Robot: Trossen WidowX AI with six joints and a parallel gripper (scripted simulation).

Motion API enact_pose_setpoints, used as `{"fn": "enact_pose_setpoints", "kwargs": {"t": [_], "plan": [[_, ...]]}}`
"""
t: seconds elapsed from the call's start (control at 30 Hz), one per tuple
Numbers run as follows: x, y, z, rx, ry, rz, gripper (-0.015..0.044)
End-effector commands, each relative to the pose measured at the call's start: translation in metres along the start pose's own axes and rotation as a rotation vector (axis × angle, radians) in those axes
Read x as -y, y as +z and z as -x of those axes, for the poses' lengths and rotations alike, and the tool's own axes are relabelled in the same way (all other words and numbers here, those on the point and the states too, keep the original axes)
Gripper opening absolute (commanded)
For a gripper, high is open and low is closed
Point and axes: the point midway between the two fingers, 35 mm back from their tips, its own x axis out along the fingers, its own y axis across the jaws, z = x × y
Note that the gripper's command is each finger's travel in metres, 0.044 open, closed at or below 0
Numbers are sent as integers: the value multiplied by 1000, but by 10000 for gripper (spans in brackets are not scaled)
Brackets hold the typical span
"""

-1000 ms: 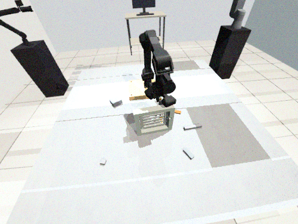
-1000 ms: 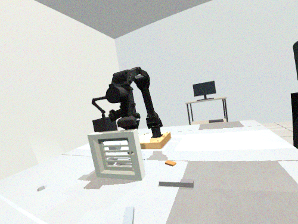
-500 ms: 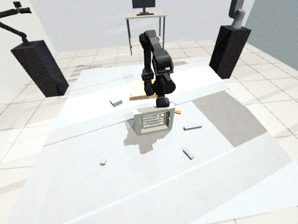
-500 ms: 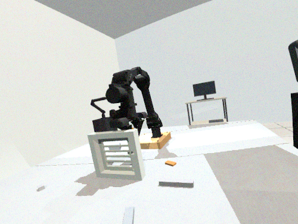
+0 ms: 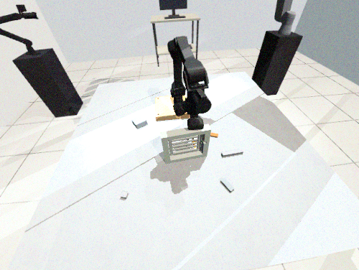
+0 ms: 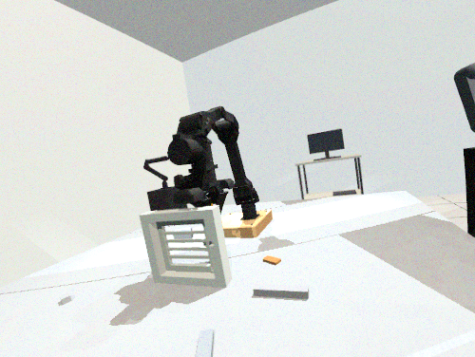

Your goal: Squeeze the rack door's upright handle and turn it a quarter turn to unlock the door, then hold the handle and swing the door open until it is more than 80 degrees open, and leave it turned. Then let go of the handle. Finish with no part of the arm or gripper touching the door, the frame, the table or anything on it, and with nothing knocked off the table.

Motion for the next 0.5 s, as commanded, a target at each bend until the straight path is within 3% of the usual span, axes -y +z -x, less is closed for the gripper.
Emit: {"fn": "enact_pose_setpoints", "kwargs": {"t": [0.0,0.47], "plan": [[0,0,0,3,1,-5,171],[0,0,0,3,1,-5,77]]}}
